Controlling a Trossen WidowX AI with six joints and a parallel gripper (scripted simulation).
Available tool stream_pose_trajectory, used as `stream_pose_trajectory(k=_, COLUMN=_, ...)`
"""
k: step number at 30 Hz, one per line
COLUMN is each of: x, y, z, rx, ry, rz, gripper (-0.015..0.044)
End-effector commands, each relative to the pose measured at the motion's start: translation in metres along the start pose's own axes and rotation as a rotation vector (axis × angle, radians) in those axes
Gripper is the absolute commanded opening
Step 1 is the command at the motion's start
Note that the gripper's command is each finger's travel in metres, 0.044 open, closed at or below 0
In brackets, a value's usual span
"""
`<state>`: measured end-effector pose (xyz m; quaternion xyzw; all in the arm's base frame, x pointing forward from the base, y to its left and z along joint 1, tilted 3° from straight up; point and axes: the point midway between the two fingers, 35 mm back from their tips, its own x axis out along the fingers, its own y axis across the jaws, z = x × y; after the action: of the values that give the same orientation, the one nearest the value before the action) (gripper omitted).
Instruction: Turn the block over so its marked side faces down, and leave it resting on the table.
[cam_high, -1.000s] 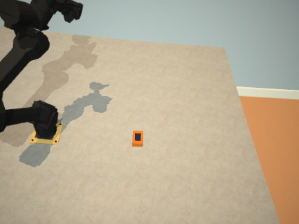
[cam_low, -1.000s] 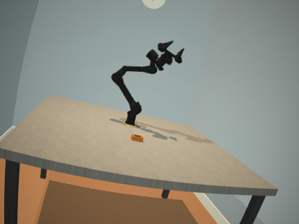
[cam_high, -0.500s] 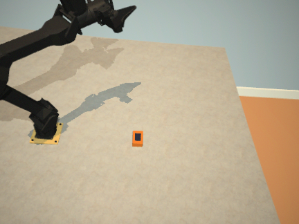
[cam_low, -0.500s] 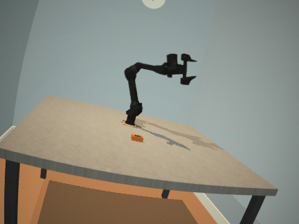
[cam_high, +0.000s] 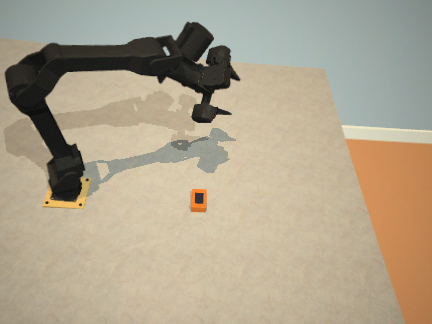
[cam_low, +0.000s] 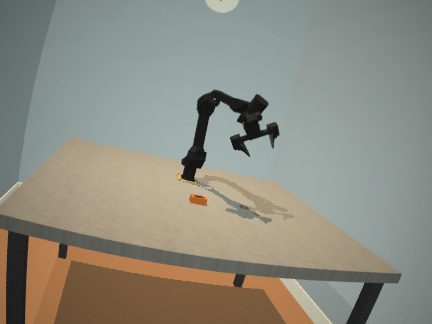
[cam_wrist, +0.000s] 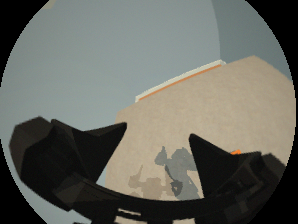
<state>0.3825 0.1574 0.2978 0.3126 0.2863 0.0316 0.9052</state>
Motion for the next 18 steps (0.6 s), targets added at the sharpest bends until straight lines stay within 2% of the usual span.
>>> stream_pose_trajectory(k=1, x=0.029, y=-0.071, z=-0.005, rx=-0.221, ry=0.204, rz=-0.237, gripper=0.044)
stream_pose_trajectory(k=6, x=0.035, y=-0.144, z=-0.017, rx=-0.379, ry=0.491, rz=-0.402, gripper=0.044)
stream_pose_trajectory(k=11, x=0.022, y=-0.207, z=-0.028, rx=-0.463, ry=0.815, rz=-0.462, gripper=0.044)
stream_pose_trajectory(k=13, x=0.018, y=-0.217, z=-0.029, rx=-0.469, ry=0.869, rz=-0.461, gripper=0.044)
stream_pose_trajectory(k=18, x=0.018, y=-0.217, z=-0.029, rx=-0.469, ry=0.87, rz=-0.461, gripper=0.044)
